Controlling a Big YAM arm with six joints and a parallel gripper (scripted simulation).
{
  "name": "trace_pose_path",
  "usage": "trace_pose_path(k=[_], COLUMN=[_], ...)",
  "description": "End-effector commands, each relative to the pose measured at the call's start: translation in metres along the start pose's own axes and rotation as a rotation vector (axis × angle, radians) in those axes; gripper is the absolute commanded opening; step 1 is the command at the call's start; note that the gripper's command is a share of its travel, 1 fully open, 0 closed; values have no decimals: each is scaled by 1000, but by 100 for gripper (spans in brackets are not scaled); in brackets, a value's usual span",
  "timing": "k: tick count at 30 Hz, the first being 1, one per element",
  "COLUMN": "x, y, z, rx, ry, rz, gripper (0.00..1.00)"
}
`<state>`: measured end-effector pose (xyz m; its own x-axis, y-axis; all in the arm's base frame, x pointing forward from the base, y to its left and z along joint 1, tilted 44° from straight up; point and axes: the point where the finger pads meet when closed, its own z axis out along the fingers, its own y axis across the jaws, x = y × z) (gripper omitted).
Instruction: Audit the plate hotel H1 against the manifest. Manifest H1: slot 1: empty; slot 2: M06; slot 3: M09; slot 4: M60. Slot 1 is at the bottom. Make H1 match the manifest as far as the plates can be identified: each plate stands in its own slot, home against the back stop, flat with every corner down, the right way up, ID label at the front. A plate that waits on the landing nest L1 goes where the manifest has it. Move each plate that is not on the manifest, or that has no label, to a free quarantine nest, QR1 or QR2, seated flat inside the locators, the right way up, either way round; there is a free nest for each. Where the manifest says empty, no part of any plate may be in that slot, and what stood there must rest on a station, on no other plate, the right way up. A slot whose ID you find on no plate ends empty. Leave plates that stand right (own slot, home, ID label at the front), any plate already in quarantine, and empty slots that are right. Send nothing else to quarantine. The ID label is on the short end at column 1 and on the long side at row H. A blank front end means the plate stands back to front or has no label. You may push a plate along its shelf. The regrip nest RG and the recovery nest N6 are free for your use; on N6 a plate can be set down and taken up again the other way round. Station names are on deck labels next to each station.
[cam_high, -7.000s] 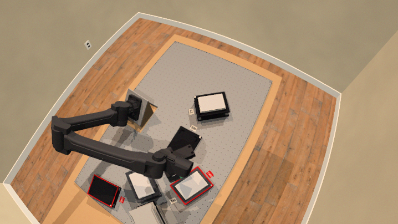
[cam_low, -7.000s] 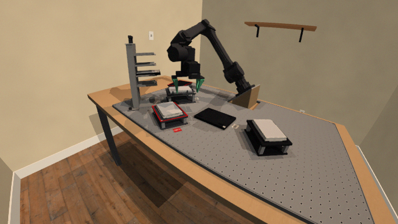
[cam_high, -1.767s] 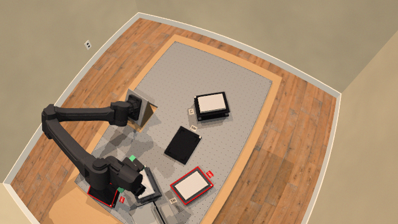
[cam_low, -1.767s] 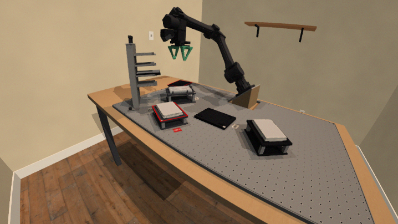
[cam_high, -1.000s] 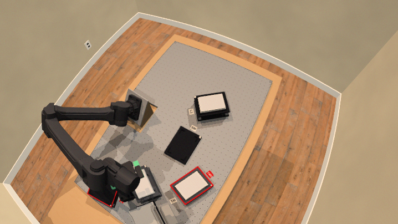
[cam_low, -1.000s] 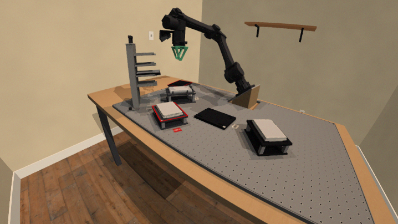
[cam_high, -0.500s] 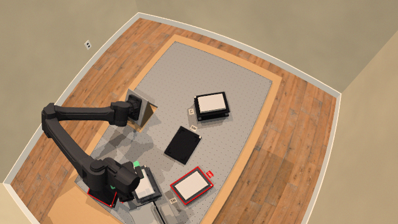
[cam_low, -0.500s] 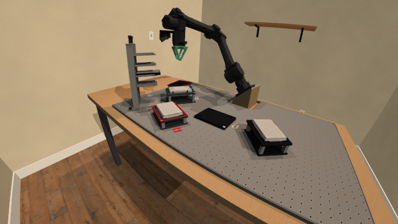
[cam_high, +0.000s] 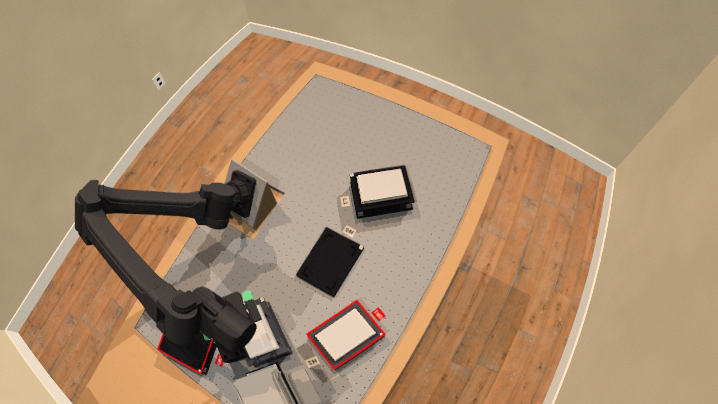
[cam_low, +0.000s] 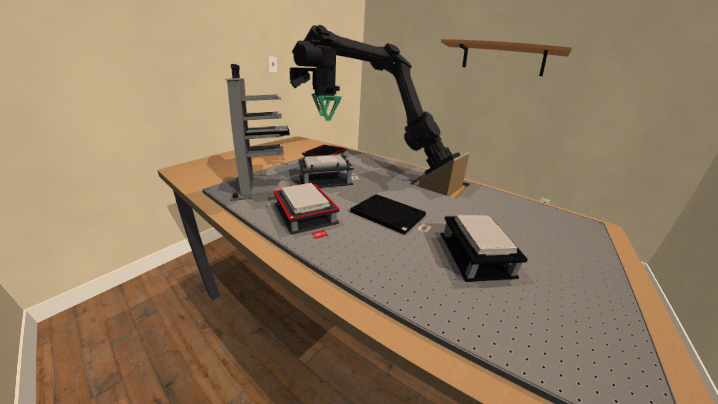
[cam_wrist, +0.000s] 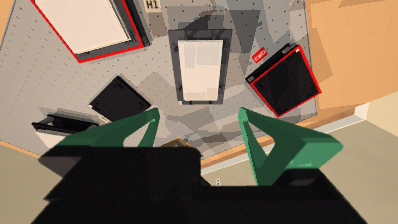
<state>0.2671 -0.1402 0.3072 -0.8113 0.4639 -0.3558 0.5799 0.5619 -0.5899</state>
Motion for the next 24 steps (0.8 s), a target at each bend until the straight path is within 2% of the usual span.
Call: trace_pose_path(k=[1, 24], x=[-3, -3], y=[-9, -7], z=[7, 76], rx=[-4, -1], ry=[-15, -12], rz=[9, 4], gripper=[100, 100])
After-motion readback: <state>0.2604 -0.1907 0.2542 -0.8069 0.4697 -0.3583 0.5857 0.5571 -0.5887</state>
